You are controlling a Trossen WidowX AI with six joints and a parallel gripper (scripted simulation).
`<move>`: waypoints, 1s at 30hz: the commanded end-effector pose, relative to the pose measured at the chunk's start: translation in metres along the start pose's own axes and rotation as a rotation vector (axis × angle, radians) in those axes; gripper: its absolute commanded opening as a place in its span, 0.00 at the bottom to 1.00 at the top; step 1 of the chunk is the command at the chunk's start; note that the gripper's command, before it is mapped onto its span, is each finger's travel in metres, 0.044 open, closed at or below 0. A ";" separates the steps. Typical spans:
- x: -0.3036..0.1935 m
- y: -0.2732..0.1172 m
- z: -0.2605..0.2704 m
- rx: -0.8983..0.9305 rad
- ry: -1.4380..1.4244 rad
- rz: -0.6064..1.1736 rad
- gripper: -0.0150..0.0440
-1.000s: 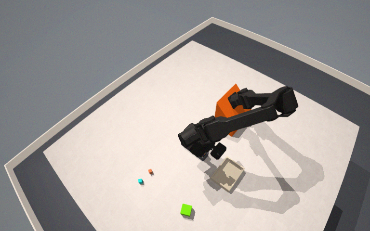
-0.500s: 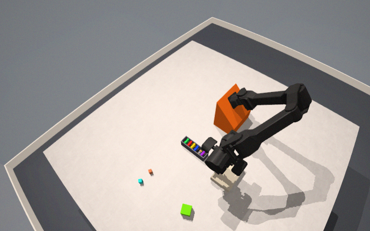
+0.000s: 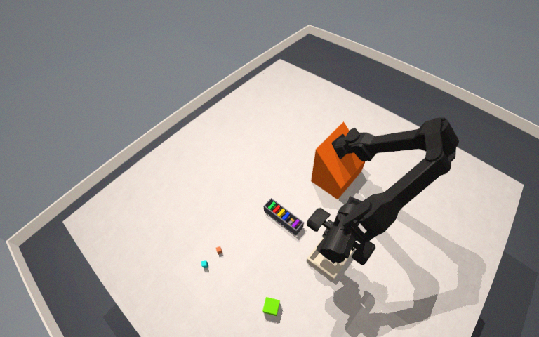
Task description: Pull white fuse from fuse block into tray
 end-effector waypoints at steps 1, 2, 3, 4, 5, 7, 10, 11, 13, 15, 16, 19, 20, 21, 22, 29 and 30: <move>-0.001 0.007 -0.001 0.000 0.008 0.004 0.25; -0.001 0.008 -0.001 0.000 0.008 0.004 0.25; -0.001 0.010 -0.001 0.000 0.008 0.004 0.25; -0.001 0.011 -0.001 0.000 0.008 0.004 0.25; -0.001 0.013 -0.001 0.000 0.008 0.004 0.25; -0.001 0.016 -0.001 0.000 0.008 0.004 0.25; -0.001 0.021 -0.001 0.000 0.008 0.004 0.25; -0.001 0.023 -0.001 0.000 0.008 0.004 0.25; -0.001 0.026 -0.001 0.001 0.008 0.004 0.25; -0.002 0.029 0.000 0.001 0.008 0.004 0.25; -0.002 0.031 0.000 0.001 0.008 0.004 0.25; -0.002 0.034 0.000 0.002 0.009 0.004 0.25; -0.002 0.034 0.000 0.002 0.009 0.004 0.25; -0.002 0.034 0.000 0.002 0.009 0.004 0.25; -0.001 0.032 0.001 0.007 0.000 0.002 0.30; -0.001 0.032 0.001 0.007 0.000 0.002 0.61; -0.001 0.032 0.001 0.007 0.000 0.002 0.65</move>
Point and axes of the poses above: the point midway between the two fingers, 35 mm back from their tips, its own y axis out along the fingers, its own z axis across the jaws, x = y × z, the point moved 2 cm from there along -y, back along the fingers, and after that the axes turned 10 degrees about -y, right-handed, at the moved point
